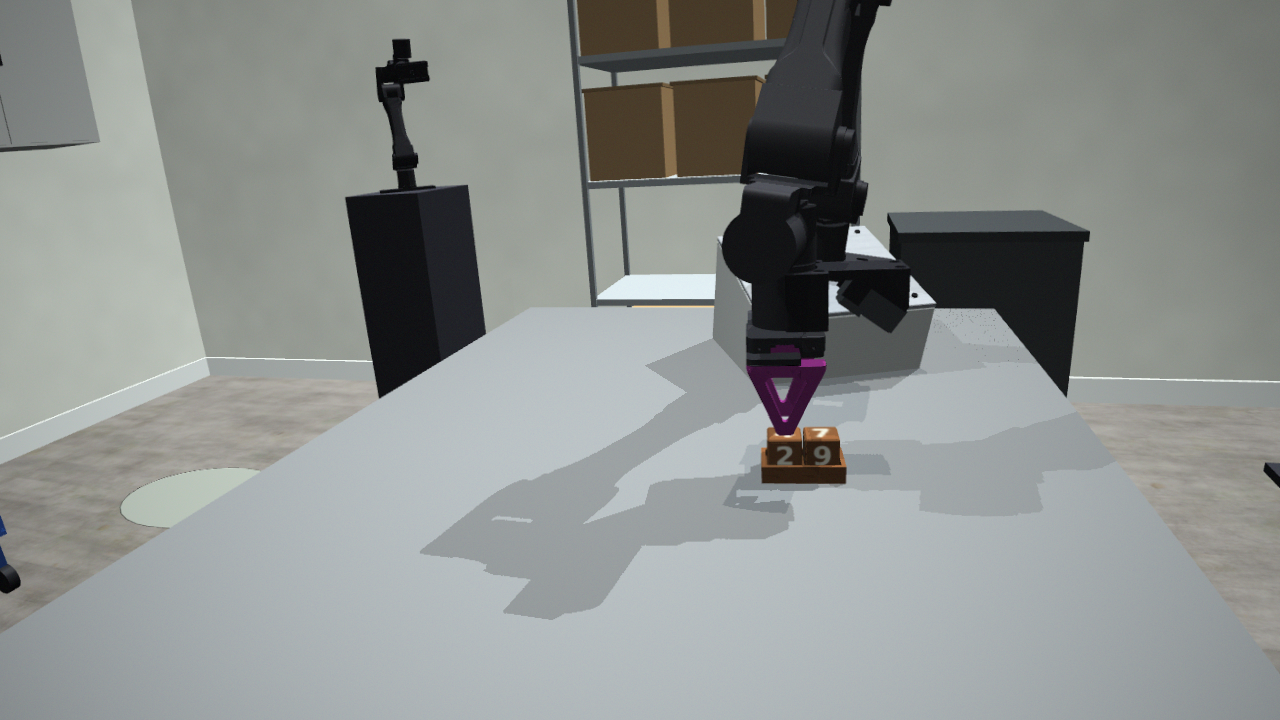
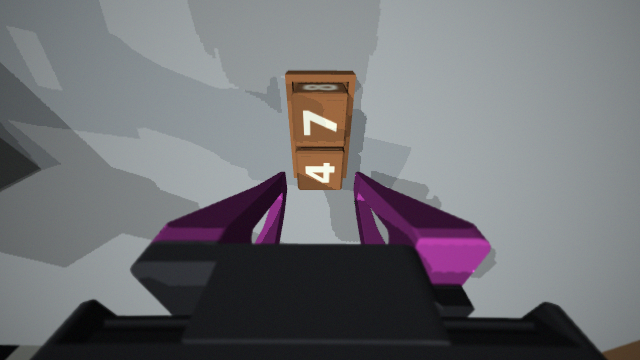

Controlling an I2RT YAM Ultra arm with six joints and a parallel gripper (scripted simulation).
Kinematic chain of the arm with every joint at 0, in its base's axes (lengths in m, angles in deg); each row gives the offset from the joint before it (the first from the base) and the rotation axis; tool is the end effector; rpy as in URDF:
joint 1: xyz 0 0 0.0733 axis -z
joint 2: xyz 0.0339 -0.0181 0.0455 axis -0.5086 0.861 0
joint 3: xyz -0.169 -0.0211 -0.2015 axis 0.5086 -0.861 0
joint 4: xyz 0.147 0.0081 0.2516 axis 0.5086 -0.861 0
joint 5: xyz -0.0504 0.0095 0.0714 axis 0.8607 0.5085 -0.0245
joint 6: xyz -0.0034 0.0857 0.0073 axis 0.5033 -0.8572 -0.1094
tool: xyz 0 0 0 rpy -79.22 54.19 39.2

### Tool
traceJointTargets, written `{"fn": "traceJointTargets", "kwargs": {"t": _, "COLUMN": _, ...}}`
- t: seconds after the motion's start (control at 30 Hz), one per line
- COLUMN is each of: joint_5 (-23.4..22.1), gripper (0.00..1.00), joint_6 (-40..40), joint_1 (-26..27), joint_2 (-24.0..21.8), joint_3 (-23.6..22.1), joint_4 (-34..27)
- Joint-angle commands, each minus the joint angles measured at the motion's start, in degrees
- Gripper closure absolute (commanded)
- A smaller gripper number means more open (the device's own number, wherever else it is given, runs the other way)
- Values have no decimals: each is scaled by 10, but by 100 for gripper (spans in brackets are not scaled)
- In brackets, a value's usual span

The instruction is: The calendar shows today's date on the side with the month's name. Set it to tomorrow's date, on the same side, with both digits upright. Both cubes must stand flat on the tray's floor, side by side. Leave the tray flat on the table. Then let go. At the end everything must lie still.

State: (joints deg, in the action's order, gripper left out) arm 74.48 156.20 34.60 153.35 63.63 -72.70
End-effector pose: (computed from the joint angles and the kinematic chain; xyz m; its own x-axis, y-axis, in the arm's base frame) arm 0.3619 -0.0123 0.0998 0.1904 -0.9778 -0.0880 -0.9393 -0.1553 -0.3060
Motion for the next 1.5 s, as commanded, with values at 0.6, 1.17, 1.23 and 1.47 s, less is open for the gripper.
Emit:
{"fn": "traceJointTargets", "kwargs": {"t": 0.6, "joint_5": 0, "gripper": 53, "joint_6": 0, "joint_1": 0, "joint_2": -3, "joint_3": 2, "joint_4": 1}}
{"fn": "traceJointTargets", "kwargs": {"t": 1.17, "joint_5": 1, "gripper": 53, "joint_6": -6, "joint_1": -5, "joint_2": 26, "joint_3": -8, "joint_4": 40}}
{"fn": "traceJointTargets", "kwargs": {"t": 1.23, "joint_5": 1, "gripper": 53, "joint_6": -7, "joint_1": -6, "joint_2": 31, "joint_3": -10, "joint_4": 47}}
{"fn": "traceJointTargets", "kwargs": {"t": 1.47, "joint_5": 2, "gripper": 53, "joint_6": -9, "joint_1": -8, "joint_2": 42, "joint_3": -12, "joint_4": 61}}
